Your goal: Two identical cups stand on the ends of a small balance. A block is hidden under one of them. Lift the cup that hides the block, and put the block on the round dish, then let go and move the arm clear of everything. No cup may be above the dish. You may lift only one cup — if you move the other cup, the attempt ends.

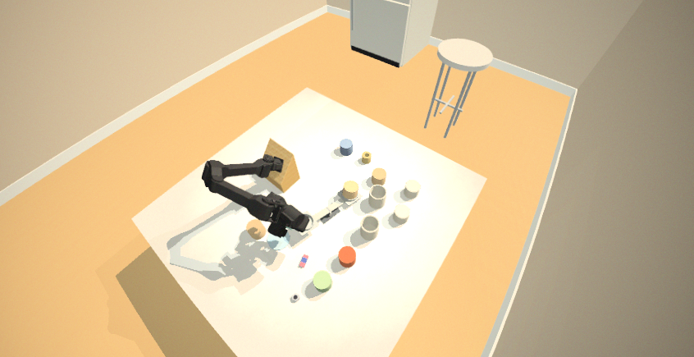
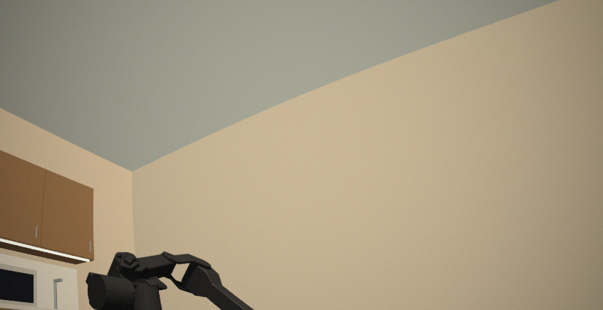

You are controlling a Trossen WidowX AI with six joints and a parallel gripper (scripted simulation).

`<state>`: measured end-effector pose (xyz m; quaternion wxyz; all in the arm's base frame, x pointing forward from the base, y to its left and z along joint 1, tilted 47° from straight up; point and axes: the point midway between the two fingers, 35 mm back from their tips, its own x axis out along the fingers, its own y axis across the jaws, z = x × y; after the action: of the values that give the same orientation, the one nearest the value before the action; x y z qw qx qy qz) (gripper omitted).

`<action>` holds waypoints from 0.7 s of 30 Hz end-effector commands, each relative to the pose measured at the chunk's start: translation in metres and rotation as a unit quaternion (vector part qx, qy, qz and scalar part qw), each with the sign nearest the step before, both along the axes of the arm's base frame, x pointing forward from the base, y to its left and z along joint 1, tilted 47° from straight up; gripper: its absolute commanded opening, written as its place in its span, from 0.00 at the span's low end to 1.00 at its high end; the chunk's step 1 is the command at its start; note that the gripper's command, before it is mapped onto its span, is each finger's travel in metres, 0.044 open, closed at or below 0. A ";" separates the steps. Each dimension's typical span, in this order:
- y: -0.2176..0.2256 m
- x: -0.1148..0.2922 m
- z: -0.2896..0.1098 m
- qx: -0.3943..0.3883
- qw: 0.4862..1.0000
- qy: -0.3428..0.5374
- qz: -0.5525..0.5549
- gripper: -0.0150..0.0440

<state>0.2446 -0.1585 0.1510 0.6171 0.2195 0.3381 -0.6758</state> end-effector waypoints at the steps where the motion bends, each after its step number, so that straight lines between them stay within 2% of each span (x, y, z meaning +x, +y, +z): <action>1: -0.013 -0.011 0.002 -0.001 1.000 -0.001 0.003 0.25; 13: -0.060 -0.059 0.010 -0.022 1.000 0.004 0.002 0.25; 21: -0.073 -0.063 0.000 -0.023 1.000 0.005 0.002 0.25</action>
<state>0.1830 -0.2279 0.1577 0.6220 0.2024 0.3216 -0.6846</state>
